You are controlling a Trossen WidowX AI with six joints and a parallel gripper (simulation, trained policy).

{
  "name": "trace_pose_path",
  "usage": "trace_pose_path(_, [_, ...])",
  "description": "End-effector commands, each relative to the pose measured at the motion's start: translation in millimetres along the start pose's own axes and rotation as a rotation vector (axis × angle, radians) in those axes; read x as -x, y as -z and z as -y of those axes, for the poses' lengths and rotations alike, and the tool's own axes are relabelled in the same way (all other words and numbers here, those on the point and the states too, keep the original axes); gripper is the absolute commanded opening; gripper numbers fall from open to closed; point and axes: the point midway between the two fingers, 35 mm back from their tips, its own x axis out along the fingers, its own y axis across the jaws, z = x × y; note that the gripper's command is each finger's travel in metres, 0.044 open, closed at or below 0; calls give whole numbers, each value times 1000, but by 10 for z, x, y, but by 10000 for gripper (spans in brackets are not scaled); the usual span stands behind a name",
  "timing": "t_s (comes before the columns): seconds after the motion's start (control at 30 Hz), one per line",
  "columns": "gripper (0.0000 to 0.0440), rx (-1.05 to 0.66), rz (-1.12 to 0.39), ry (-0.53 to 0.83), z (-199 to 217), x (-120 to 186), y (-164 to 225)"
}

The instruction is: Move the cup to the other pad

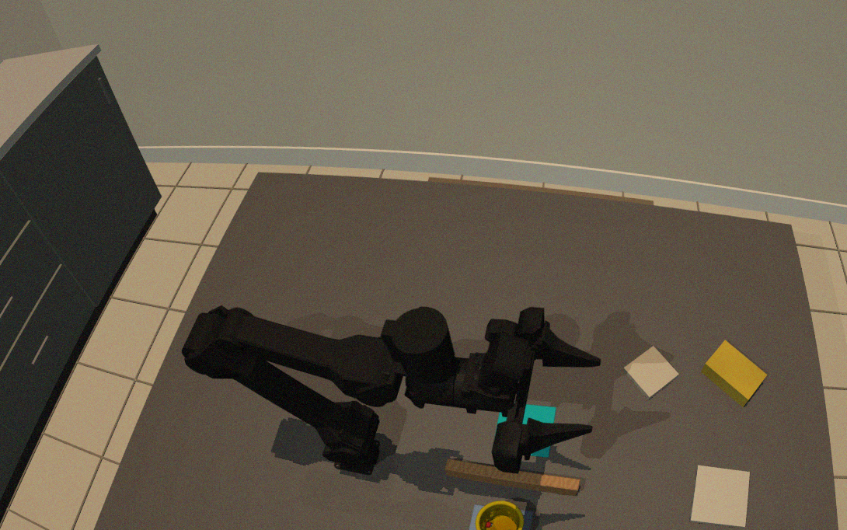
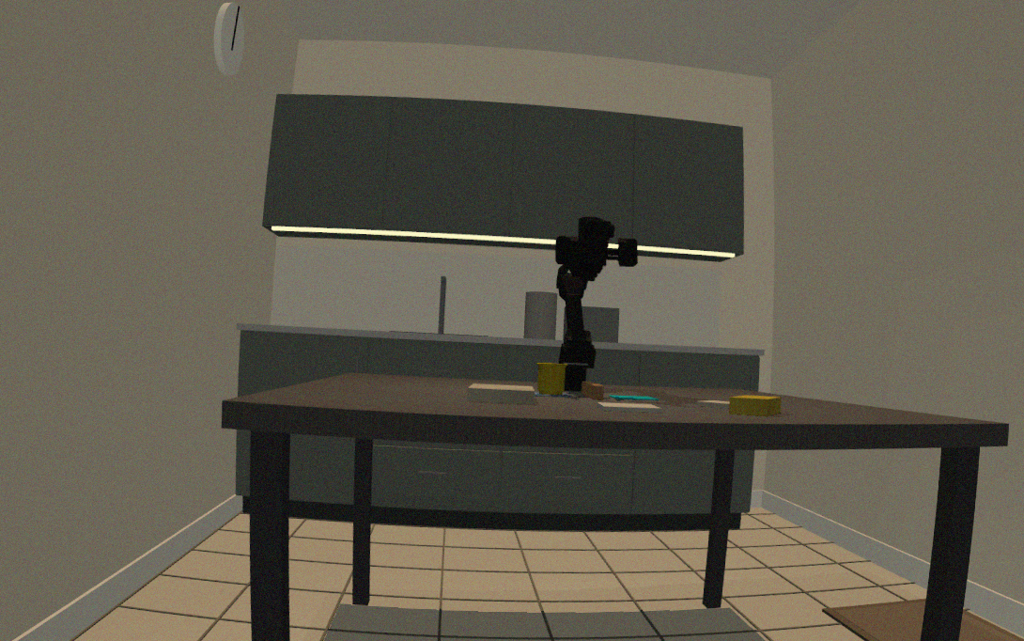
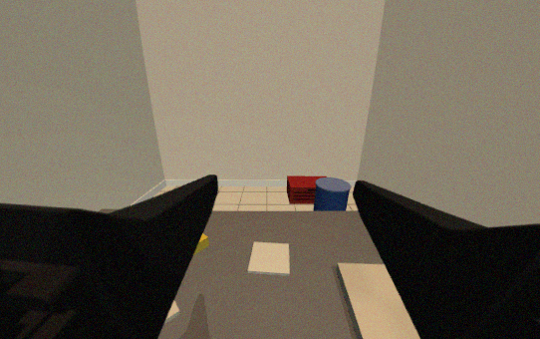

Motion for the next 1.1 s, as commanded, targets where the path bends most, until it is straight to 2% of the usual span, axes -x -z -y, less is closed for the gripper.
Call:
trace_pose_path(0.0, [374,-6,-7,3,1,0,10])
trace_pose_path(0.37, [93,-101,-138,3,-80,-3,196])
trace_pose_path(0.5, [88,-139,-199,-11,-149,-11,263])
trace_pose_path(0.8, [116,-223,-341,-34,-308,-26,387])
trace_pose_path(1.07, [118,-281,-473,-30,-416,-21,499])
